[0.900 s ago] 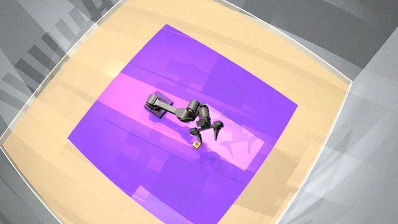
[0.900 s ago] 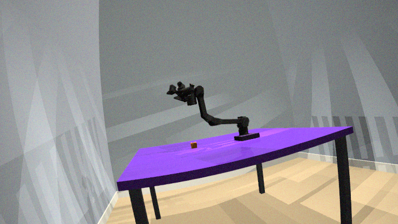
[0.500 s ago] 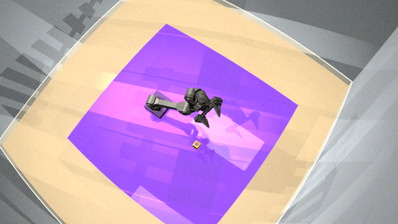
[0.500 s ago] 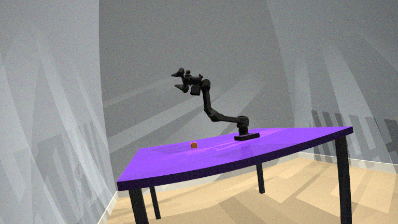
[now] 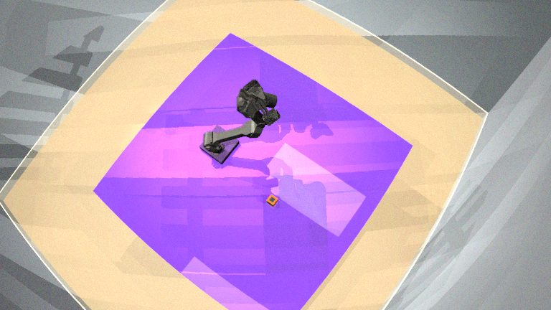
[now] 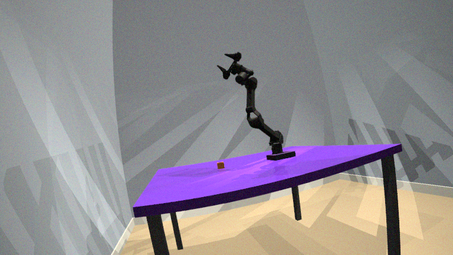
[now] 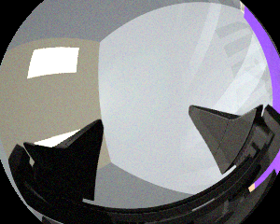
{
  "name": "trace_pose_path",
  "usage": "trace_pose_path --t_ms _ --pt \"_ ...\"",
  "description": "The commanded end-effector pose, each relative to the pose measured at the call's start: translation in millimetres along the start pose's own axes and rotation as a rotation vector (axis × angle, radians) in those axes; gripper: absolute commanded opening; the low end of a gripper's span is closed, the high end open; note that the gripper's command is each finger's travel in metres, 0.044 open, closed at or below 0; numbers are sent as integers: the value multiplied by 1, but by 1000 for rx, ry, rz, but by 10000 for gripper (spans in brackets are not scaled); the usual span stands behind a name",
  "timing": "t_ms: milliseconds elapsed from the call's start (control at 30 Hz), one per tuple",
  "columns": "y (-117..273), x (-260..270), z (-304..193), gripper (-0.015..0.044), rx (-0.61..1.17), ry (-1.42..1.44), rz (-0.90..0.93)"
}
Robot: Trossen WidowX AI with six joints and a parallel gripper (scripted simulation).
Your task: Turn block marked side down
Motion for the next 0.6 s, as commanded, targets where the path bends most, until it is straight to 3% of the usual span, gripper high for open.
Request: trace_pose_path --t_ms 0,333,567 --pt "15 47 8 440 36 -249 95" --pt "50 154 74 440 127 -912 295" --pt "60 190 142 440 143 -1393 399"
Point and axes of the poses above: the point midway between the two fingers, 35 mm back from their tips, its own y axis back along the fingers, its own x axis across the jaws, z = x × y, the point moved 5 cm from there along y, back along the fingers, and after that the axes turned 8 degrees about -y, right-handed, at the moved point
